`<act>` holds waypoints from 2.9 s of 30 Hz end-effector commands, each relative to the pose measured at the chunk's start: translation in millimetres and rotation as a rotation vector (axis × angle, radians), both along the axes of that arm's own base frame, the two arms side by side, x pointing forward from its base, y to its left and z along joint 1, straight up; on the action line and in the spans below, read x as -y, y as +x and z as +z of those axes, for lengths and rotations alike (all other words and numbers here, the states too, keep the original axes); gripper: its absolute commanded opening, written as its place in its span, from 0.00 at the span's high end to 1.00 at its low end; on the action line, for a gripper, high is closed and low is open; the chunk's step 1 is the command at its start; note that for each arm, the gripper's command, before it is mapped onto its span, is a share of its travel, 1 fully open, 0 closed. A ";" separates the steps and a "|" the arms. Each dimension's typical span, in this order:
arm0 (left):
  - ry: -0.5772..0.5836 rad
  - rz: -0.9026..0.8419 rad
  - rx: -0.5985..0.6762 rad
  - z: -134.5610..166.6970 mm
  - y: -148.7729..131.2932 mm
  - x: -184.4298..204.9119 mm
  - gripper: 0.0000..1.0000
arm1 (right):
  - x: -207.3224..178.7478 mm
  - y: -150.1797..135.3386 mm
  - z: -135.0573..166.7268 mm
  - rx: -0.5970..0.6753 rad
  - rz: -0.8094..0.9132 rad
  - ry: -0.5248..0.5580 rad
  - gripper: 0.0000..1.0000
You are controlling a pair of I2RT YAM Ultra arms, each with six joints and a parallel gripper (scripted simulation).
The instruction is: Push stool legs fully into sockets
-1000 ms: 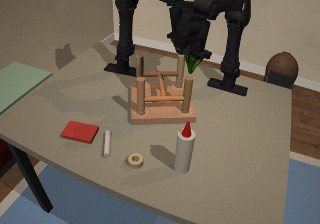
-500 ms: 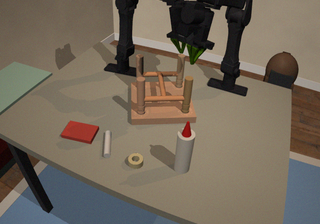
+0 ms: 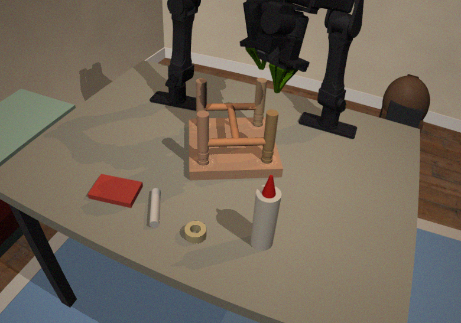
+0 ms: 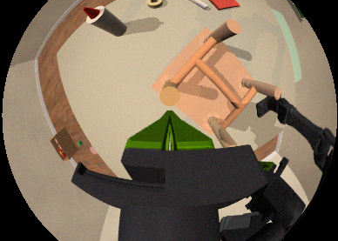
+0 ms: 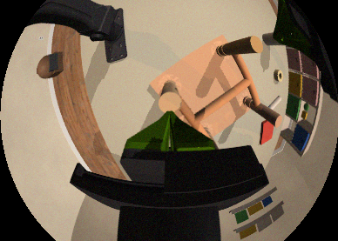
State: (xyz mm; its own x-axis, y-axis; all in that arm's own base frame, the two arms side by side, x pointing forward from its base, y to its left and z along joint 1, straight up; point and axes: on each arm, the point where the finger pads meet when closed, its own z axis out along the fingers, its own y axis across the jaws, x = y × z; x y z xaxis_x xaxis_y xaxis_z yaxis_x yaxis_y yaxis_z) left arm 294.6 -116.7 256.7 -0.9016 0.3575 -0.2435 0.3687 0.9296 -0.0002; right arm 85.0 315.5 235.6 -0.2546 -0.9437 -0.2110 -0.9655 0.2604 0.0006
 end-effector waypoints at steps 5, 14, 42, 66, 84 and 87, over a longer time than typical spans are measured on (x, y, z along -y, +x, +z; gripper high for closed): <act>0.015 -0.007 -0.025 -5.5 -6.6 -2.7 1.00 | 11.6 3.9 45.2 0.035 -0.014 0.102 1.00; -0.028 0.025 0.089 4.5 14.0 -5.8 1.00 | 2.2 25.6 33.0 0.052 -0.073 0.154 1.00; -0.208 0.179 0.706 67.8 93.6 -44.5 1.00 | 71.7 228.4 96.6 0.441 -0.617 0.677 1.00; -0.256 0.296 1.272 148.7 93.0 -108.6 1.00 | 273.2 300.6 174.2 1.063 -1.009 0.927 1.00; -0.251 0.318 1.364 175.5 77.8 -120.8 1.00 | 319.8 292.5 200.3 1.209 -1.079 0.927 1.00; -0.251 0.318 1.364 175.5 77.8 -120.8 1.00 | 319.8 292.5 200.3 1.209 -1.079 0.927 1.00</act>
State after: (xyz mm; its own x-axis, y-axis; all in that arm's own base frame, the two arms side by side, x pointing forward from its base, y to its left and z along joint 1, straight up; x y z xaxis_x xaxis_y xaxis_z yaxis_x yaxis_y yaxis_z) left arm 380.9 1.7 407.4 0.0037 -0.0002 -1.0000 -0.0017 1.0000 -0.0002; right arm 381.2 0.1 409.0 0.0077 0.0035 -1.0000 0.0009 1.0000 0.0035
